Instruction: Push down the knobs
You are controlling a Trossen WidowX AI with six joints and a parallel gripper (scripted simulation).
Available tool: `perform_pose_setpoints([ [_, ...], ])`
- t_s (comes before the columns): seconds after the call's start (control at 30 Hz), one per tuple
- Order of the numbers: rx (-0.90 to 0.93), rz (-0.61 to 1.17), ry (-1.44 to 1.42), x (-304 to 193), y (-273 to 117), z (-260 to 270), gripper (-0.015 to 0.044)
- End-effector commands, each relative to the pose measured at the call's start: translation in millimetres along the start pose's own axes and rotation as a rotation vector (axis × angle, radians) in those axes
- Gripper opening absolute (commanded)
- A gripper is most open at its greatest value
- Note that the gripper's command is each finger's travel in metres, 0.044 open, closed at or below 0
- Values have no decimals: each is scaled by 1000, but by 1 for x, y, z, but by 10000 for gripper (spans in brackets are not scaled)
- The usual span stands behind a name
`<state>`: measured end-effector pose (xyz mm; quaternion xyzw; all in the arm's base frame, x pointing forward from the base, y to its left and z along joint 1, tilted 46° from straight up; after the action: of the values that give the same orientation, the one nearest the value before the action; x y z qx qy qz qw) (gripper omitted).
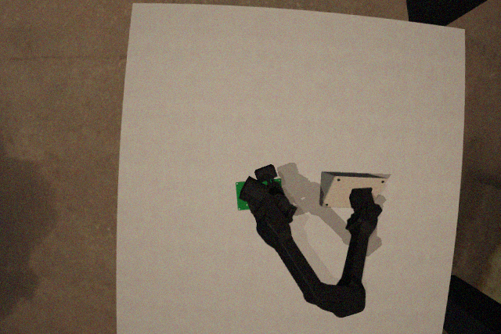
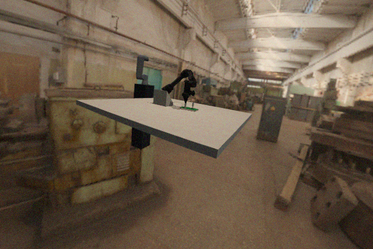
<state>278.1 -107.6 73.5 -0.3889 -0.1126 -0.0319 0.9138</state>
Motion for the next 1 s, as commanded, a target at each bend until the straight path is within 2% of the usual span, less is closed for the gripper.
perform_pose_setpoints([
  [0.0,9,8,-12,2,8,1,0],
  [0.33,9,9,-12,2,6,0,0],
  [0.9,8,9,-12,2,-19,0,0],
  [0.97,16,11,-4,1,-14,1,53],
])
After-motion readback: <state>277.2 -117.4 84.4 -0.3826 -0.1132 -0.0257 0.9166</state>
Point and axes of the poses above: the point midway between the two fingers, 35 mm back from their tips, its own y axis out along the fingers, its own z axis across the jaws, x = y × z, the point moved 9 cm from there along -y, back along the fingers, and after that the axes turned 6 degrees about y, right-handed, at the moved point
